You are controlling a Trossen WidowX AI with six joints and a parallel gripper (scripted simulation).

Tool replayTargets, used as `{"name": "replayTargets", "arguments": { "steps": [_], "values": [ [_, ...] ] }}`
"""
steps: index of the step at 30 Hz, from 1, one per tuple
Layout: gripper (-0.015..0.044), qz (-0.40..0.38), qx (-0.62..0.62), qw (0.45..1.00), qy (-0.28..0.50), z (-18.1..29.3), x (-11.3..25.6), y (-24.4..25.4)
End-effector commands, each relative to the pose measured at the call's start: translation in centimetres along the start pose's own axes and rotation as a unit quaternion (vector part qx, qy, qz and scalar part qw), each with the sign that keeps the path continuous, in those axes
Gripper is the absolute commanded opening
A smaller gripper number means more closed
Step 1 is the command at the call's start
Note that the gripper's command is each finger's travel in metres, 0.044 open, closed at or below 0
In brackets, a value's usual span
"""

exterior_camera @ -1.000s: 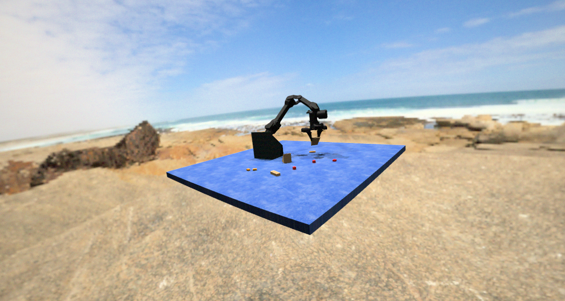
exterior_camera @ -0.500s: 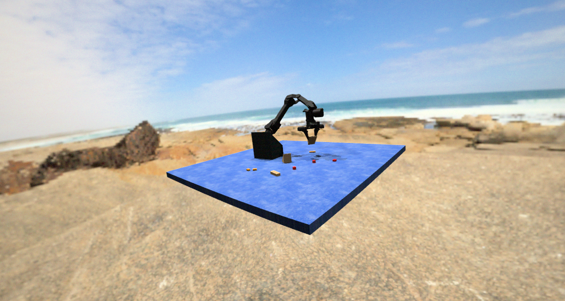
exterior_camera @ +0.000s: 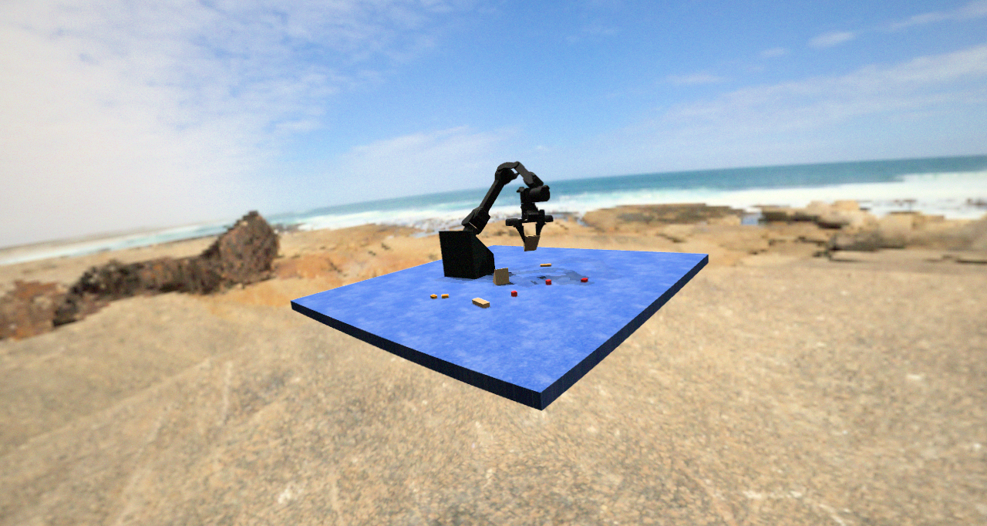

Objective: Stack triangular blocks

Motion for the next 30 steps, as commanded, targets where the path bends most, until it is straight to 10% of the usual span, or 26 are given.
{"name": "replayTargets", "arguments": {
  "steps": [1, 30],
  "values": [
    [0.0000, 0.005, -0.003, 1.000, 0.001, -0.5, 0.3, -1.9],
    [0.0000, -0.008, -0.001, 1.000, 0.026, 0.3, 2.0, -15.1]
  ]
}}
Point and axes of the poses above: the point midway between the two fingers, 35 mm back from their tips, its own x axis back along the fingers, its own y axis across the jaws, z = x × y, the point moved 6 cm from there along x, back along the fingers, and after that the axes turned 6 degrees about -x, right-handed, at the moved point
